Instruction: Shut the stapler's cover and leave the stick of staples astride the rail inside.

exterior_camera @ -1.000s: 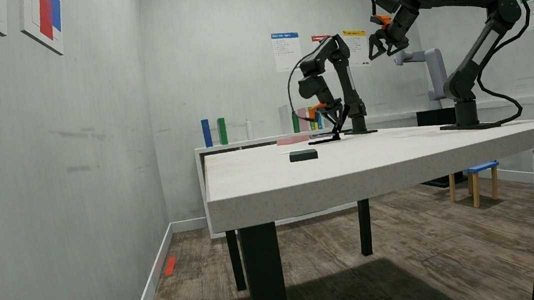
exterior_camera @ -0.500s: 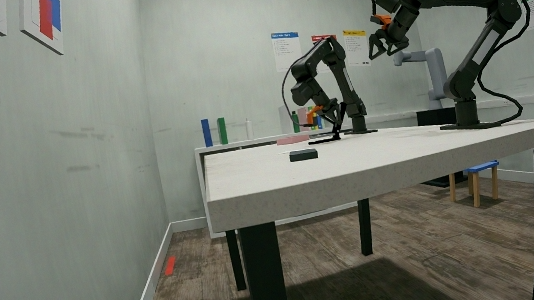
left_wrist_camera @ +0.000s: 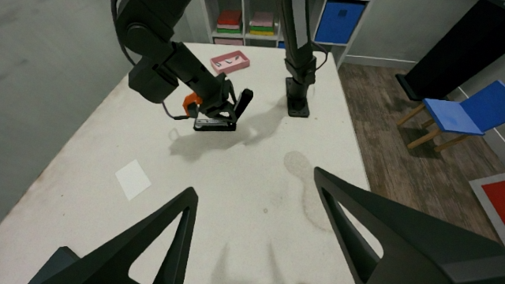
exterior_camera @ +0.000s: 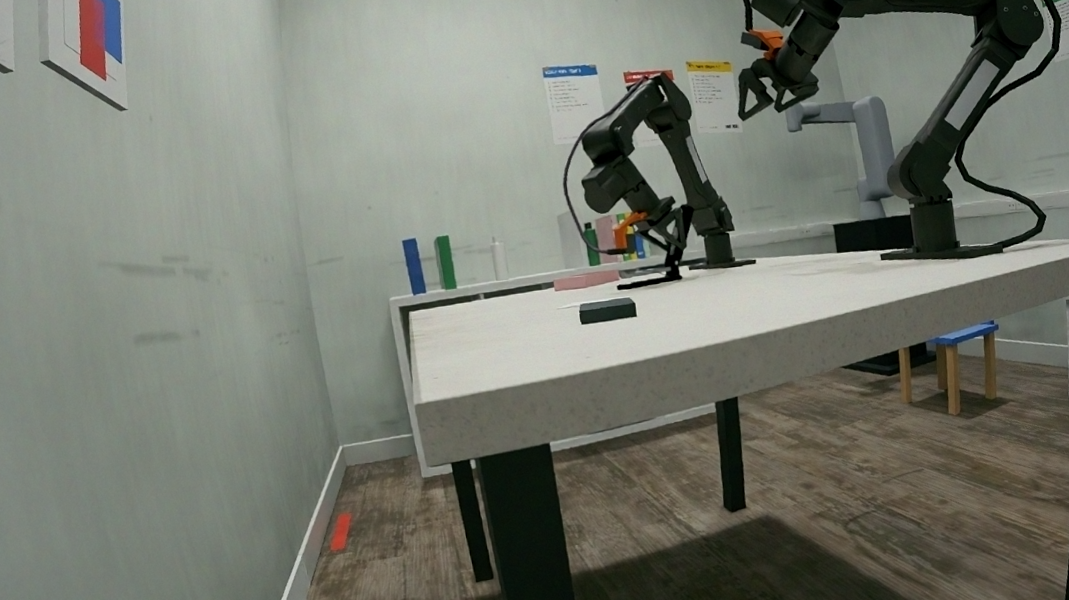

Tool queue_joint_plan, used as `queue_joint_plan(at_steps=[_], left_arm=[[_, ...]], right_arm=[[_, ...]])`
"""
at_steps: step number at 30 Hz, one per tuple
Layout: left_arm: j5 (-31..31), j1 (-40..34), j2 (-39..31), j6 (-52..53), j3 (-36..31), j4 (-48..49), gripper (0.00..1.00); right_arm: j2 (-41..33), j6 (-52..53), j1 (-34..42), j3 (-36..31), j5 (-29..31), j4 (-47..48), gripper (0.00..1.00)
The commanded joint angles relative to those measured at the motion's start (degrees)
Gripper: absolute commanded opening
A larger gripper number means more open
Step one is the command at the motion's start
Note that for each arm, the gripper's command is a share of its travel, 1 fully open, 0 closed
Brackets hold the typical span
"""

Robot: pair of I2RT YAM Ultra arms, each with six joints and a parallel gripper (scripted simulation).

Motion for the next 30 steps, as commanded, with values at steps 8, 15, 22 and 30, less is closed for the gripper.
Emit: queue_joint_plan(at_steps=[8,15,22,30], left_arm=[[1.2,0.5,0.1,0.4,1.9,-0.4,1.0],[1.2,0.5,0.1,0.4,1.9,-0.4,1.0],[1.2,0.5,0.1,0.4,1.9,-0.4,1.0],[1.2,0.5,0.1,0.4,1.9,-0.4,1.0]], right_arm=[[-1.2,-0.4,-1.2,4.8,0.7,-3.3,0.64],[-5.8,0.4,-2.3,6.7,0.7,-3.1,0.64],[-8.7,4.6,-3.0,8.5,8.7,2.1,0.5],[-15.5,12.2,2.8,4.1,18.6,8.4,0.5]])
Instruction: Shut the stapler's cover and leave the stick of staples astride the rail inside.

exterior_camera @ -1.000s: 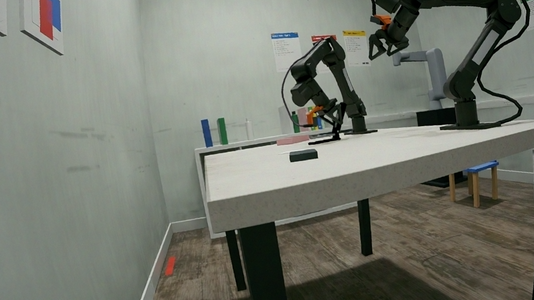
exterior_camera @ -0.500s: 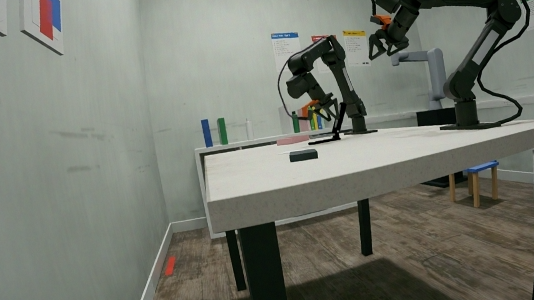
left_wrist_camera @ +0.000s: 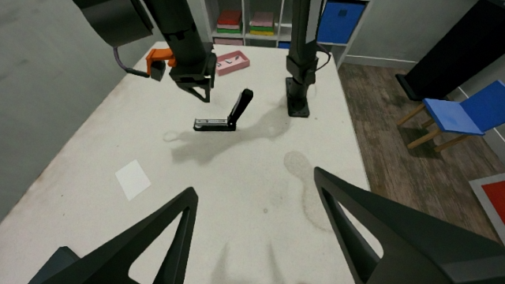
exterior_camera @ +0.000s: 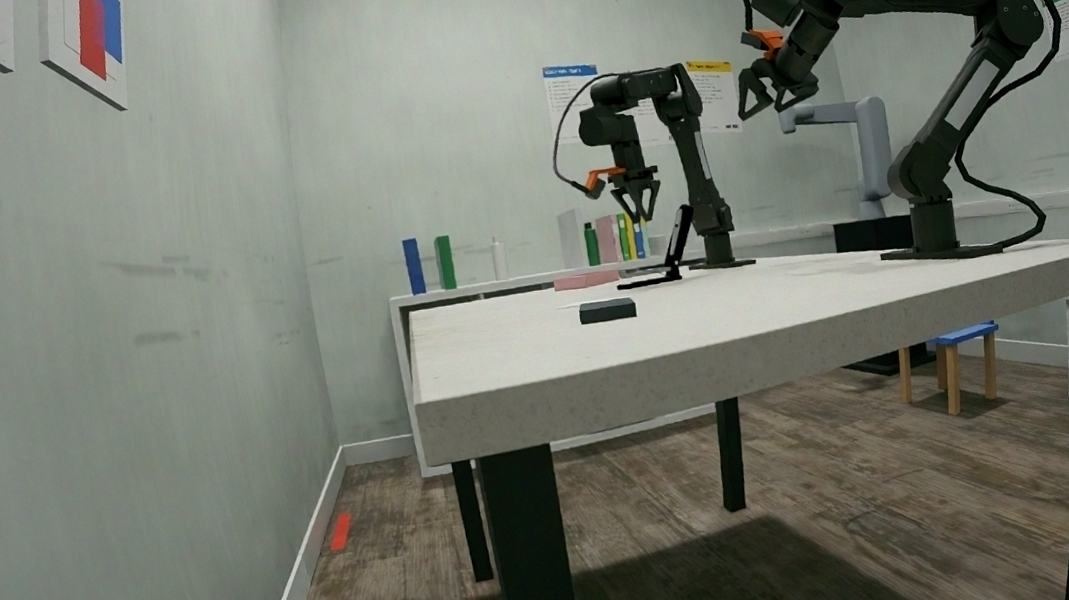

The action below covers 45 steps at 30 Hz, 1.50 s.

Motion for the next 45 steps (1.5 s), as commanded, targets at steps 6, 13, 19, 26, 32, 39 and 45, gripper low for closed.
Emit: queue_joint_plan(at_steps=[6,13,19,26,32,39,45], left_arm=[[1.2,0.5,0.1,0.4,1.9,-0.4,1.0],[1.2,0.5,0.1,0.4,1.9,-0.4,1.0],[1.2,0.5,0.1,0.4,1.9,-0.4,1.0],[1.2,0.5,0.1,0.4,1.9,-0.4,1.0],[1.2,0.5,0.1,0.4,1.9,-0.4,1.0],[1.2,0.5,0.1,0.4,1.9,-0.4,1.0],[1.2,0.5,0.1,0.4,1.9,-0.4,1.0]], right_arm=[[-12.5,12.8,10.4,-7.4,16.3,9.1,0.5],[-22.3,22.0,19.4,-14.1,27.7,12.9,0.5],[-29.5,28.3,26.0,-20.1,34.0,14.8,0.5],[-40.1,35.0,37.4,-30.0,35.7,13.0,0.5],[-42.6,39.8,45.0,-34.6,37.1,11.7,0.5],[-44.0,42.9,49.8,-38.1,37.8,10.8,0.5],[-44.3,42.6,50.5,-37.7,37.9,11.3,0.5]])
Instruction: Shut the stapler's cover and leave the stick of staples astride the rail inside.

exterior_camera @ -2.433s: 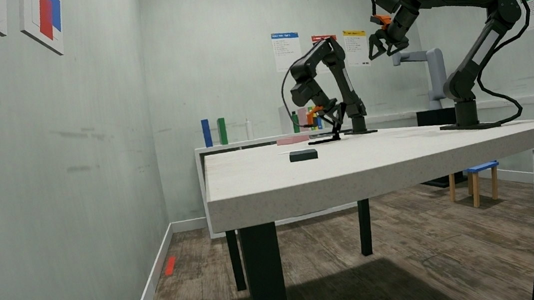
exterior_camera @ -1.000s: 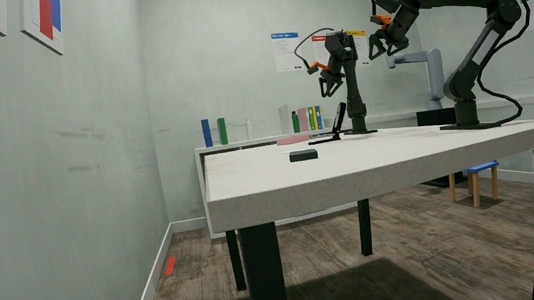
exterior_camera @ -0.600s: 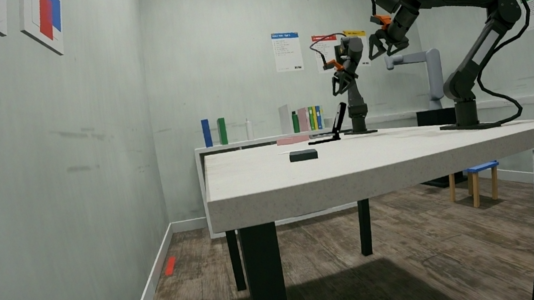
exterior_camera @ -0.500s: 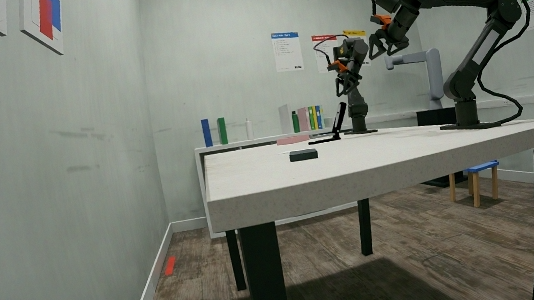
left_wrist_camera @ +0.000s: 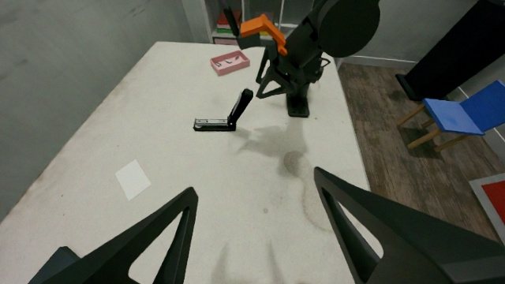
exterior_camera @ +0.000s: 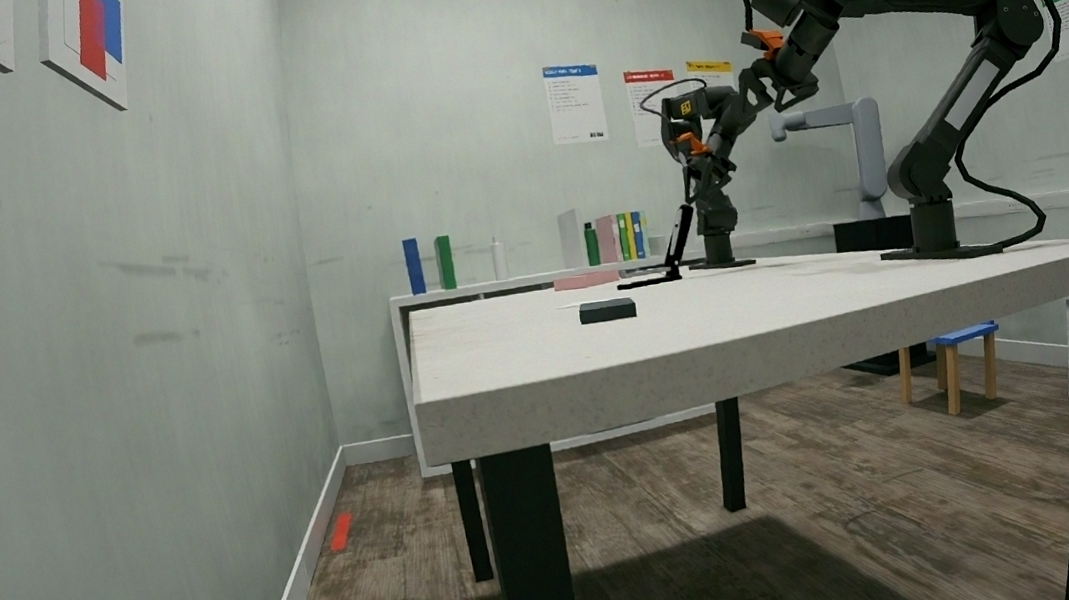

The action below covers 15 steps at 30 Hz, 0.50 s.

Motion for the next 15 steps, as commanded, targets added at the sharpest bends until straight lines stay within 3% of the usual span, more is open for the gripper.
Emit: queue_joint_plan(at_steps=[1,15], left_arm=[[1.2,0.5,0.1,0.4,1.9,-0.4,1.0],[1.2,0.5,0.1,0.4,1.9,-0.4,1.0]], right_arm=[[-1.6,0.9,0.7,0.6,2.0,0.0,0.5],[-1.8,-5.2,-4.9,-2.0,0.7,5.8,0.5]])
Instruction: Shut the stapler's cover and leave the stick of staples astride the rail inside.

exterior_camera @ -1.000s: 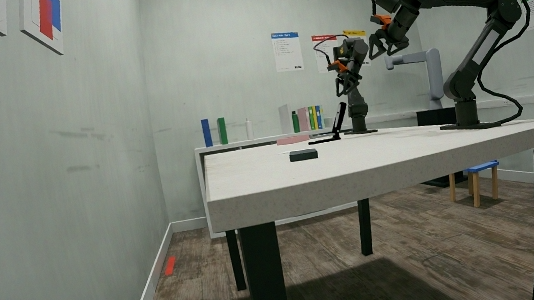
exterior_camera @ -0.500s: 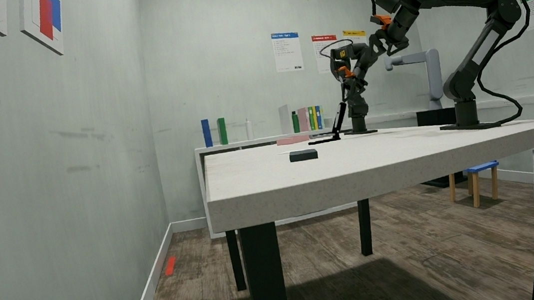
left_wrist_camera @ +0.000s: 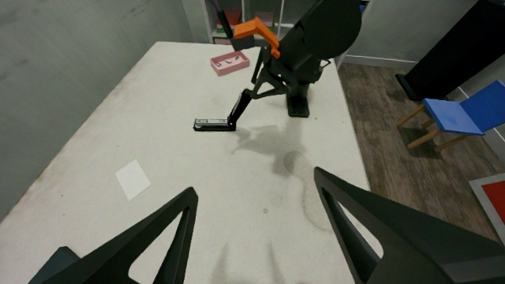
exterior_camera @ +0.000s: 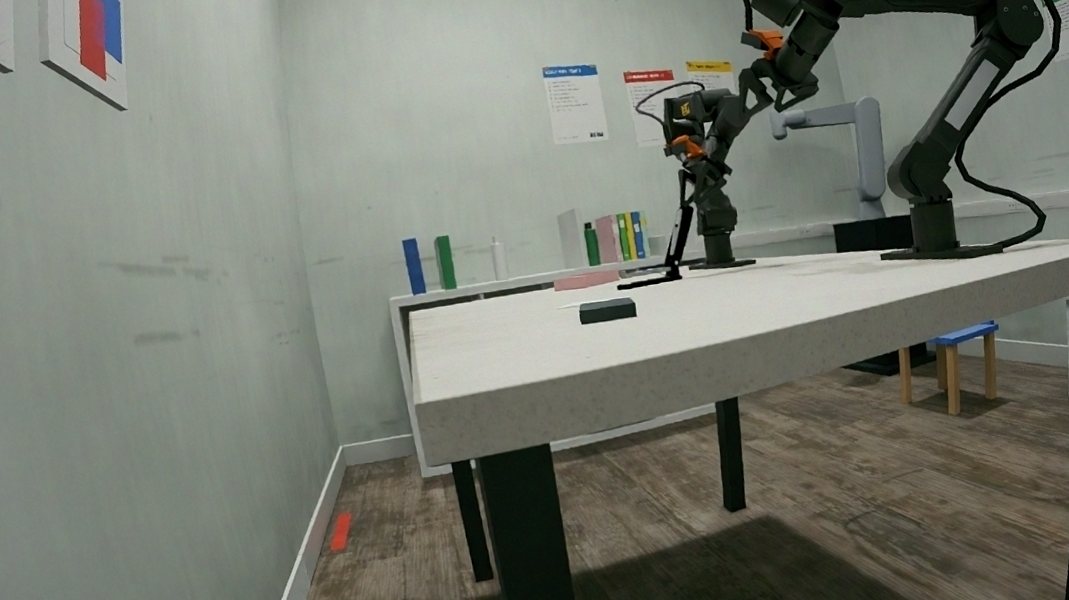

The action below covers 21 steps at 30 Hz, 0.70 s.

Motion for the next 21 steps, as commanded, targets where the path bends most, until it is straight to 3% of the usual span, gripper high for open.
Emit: queue_joint_plan(at_steps=[1,21], left_arm=[[1.2,0.5,0.1,0.4,1.9,-0.4,1.0],[1.2,0.5,0.1,0.4,1.9,-0.4,1.0]], right_arm=[[-1.9,-2.7,-1.5,-0.8,0.4,3.1,0.5],[-1.1,-9.8,-7.5,-5.7,-1.8,12.5,0.5]])
